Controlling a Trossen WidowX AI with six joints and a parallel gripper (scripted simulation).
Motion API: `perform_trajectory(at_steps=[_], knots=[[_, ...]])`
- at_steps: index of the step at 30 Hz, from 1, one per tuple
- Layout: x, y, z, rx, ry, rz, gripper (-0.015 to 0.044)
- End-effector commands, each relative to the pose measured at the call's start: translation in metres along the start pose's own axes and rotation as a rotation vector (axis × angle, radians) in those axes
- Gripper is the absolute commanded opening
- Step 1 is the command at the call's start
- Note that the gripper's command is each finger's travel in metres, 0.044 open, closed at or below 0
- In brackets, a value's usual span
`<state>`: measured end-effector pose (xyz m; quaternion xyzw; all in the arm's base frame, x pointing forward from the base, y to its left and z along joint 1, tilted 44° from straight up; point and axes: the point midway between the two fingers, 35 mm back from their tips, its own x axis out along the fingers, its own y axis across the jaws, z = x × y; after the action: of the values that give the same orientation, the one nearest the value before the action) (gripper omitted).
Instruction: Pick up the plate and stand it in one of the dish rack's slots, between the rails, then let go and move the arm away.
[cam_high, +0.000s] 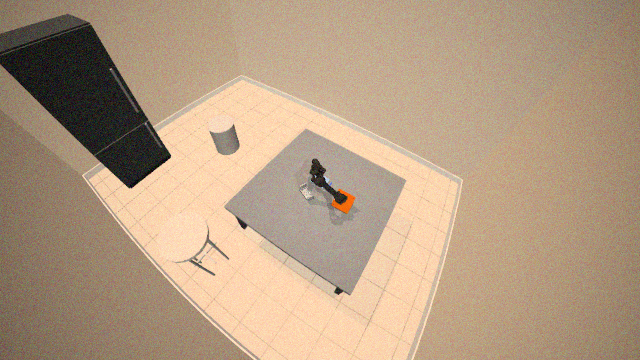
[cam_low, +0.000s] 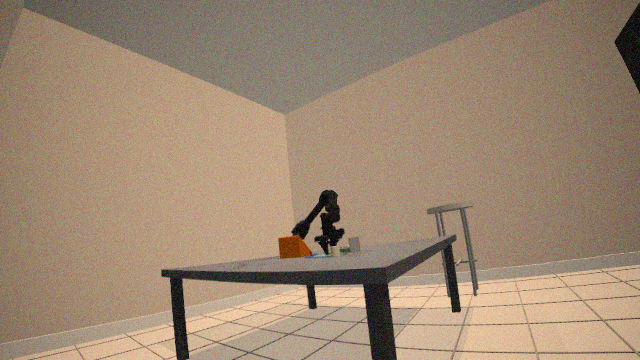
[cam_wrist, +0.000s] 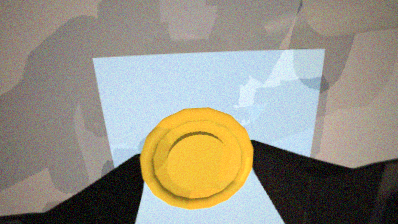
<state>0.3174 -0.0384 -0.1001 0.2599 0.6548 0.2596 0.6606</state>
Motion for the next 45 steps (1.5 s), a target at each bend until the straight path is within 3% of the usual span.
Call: perform_trajectory(at_steps=[1,12,45], knots=[[0.0,0.0,0.0,0.004,-0.001,0.002,0.0283],[-0.042,-0.005,0.009,0.005,-0.002,-0.006,0.0],[-0.172,-0.01,0.017,0.005,0.0,-0.005,0.0]])
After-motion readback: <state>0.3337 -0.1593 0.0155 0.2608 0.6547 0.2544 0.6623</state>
